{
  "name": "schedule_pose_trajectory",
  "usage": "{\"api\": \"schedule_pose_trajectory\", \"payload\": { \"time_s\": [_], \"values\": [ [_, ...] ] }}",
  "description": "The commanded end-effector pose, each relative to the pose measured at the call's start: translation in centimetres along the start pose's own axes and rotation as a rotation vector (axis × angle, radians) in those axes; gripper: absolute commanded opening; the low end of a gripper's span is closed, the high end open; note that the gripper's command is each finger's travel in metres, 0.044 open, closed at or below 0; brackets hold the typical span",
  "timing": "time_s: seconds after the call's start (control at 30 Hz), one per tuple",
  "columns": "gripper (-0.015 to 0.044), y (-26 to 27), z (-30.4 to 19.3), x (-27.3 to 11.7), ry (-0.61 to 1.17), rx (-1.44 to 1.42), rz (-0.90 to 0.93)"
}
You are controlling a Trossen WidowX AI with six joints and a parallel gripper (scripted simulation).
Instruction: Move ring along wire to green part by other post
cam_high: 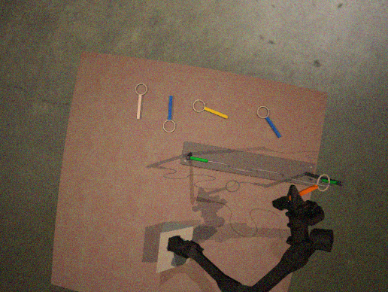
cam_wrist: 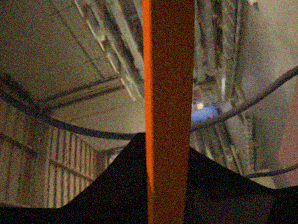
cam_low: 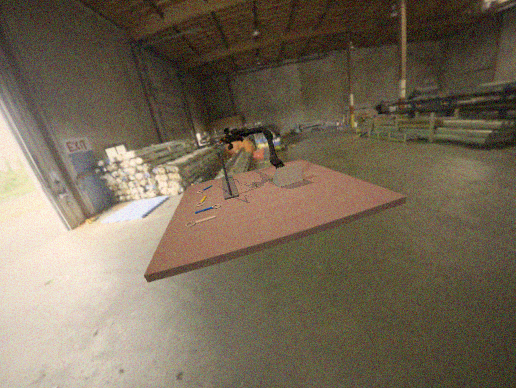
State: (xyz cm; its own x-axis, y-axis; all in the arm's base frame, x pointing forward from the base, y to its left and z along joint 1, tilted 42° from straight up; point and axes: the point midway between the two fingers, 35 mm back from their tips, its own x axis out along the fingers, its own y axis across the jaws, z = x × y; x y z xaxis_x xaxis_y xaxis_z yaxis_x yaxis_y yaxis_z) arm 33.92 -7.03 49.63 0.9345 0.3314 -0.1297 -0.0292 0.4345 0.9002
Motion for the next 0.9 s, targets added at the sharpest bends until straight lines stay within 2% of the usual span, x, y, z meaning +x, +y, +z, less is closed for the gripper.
{"api": "schedule_pose_trajectory", "payload": {
  "time_s": [0.0,0.87],
  "values": [
    [-0.0150,-0.2,0.1,0.1,-0.003,-0.052,-0.026],
    [-0.0150,-1.6,0.4,0.0,-0.006,-0.346,-0.171]
  ]
}}
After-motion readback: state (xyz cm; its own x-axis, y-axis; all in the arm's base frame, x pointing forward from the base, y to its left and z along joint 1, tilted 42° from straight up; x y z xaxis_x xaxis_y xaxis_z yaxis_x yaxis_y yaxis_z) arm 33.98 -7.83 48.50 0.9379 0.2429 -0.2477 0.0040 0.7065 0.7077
